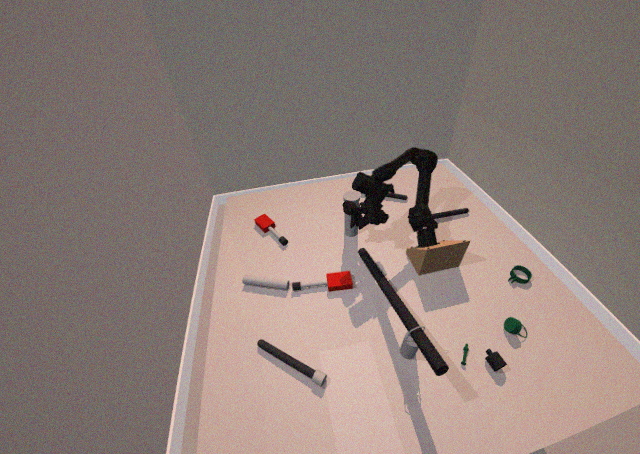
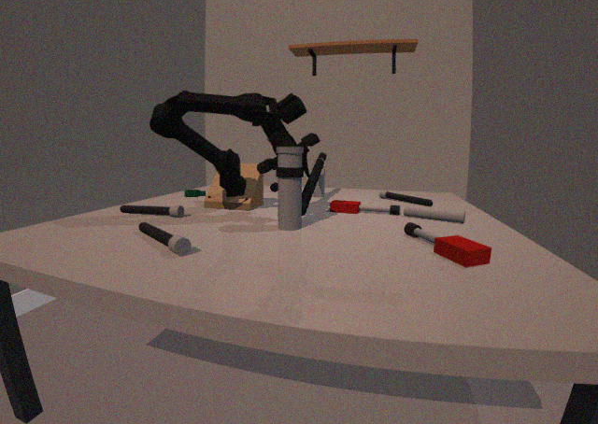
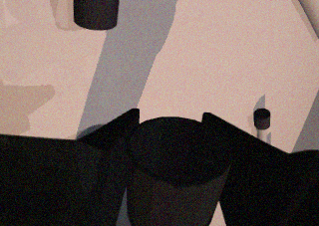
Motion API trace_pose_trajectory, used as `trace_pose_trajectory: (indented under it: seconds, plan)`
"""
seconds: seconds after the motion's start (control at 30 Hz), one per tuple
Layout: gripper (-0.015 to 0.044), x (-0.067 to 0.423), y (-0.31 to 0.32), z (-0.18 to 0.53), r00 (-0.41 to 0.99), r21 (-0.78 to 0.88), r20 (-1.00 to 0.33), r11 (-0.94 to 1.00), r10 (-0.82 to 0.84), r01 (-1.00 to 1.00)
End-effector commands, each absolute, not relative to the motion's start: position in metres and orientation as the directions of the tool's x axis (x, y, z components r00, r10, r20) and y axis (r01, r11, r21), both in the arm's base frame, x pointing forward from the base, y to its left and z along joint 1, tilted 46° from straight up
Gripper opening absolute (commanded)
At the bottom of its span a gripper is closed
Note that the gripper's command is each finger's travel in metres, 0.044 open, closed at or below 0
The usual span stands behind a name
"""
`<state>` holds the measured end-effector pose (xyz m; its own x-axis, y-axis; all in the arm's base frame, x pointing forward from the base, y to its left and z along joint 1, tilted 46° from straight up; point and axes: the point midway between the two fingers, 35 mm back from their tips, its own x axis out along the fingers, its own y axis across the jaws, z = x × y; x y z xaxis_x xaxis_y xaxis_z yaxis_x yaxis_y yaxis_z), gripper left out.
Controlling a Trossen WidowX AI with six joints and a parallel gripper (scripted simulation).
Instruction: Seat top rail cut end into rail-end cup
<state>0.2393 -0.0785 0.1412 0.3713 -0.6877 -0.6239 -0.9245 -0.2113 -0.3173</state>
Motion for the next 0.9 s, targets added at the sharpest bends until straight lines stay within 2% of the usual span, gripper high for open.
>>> trace_pose_trajectory:
  seconds: [0.0,0.87]
  plan:
    - [0.0,0.2424,-0.0784,0.1409,0.372,-0.335,-0.617,-0.196,-0.694,-0.922]
    - [0.0,0.2397,-0.0787,0.1416,0.372,-0.32,-0.625,-0.21,-0.686,-0.924]
